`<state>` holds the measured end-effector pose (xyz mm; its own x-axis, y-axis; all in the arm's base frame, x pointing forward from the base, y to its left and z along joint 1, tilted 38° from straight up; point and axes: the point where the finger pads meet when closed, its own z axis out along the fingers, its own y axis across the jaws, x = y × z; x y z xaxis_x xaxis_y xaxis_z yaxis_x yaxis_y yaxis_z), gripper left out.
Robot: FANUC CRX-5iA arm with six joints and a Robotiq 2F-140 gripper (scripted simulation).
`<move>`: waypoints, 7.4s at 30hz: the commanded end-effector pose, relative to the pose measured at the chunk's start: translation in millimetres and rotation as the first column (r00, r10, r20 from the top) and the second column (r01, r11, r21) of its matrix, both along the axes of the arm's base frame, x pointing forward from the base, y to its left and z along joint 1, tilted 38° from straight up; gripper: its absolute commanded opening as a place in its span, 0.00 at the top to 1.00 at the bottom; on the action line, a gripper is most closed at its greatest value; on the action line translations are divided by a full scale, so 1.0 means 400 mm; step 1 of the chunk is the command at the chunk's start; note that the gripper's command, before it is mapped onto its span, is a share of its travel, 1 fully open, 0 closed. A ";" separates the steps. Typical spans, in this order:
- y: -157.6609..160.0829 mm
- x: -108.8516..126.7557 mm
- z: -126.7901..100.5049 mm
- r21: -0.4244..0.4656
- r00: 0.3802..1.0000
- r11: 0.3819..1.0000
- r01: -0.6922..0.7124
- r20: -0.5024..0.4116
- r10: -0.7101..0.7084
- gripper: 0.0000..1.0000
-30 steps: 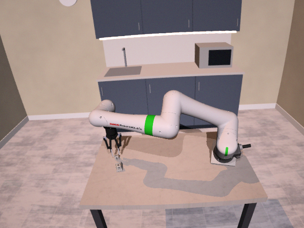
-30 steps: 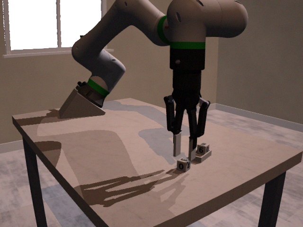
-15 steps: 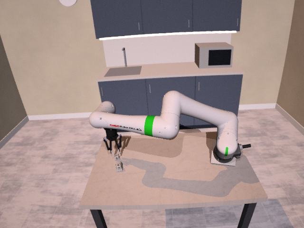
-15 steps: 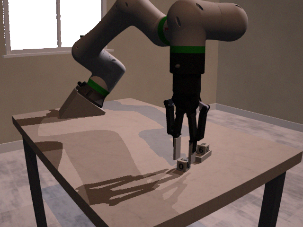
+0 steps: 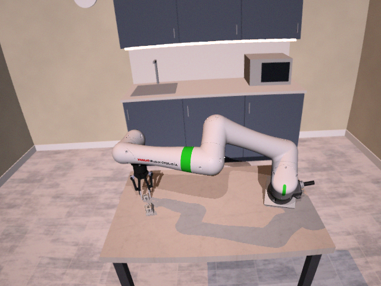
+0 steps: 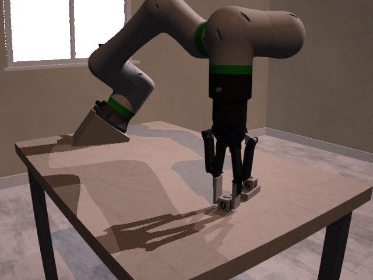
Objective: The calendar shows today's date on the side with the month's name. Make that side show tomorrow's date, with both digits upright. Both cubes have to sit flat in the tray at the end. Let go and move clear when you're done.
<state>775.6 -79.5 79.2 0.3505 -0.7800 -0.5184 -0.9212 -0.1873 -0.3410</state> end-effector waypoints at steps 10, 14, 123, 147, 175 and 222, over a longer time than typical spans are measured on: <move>0.001 0.001 -0.001 0.000 1.000 1.000 0.000 0.000 0.000 0.65; 0.001 0.001 -0.001 0.000 1.000 1.000 0.000 0.000 0.000 0.65; 0.009 -0.126 0.331 -0.001 1.000 1.000 -0.002 0.002 0.002 0.76; 0.055 -0.113 0.273 -0.001 1.000 1.000 -0.002 0.003 0.002 0.76; 0.110 -0.099 0.202 -0.001 1.000 1.000 -0.002 0.003 0.002 0.76; 0.120 -0.096 0.188 -0.001 1.000 1.000 -0.002 0.003 0.002 0.76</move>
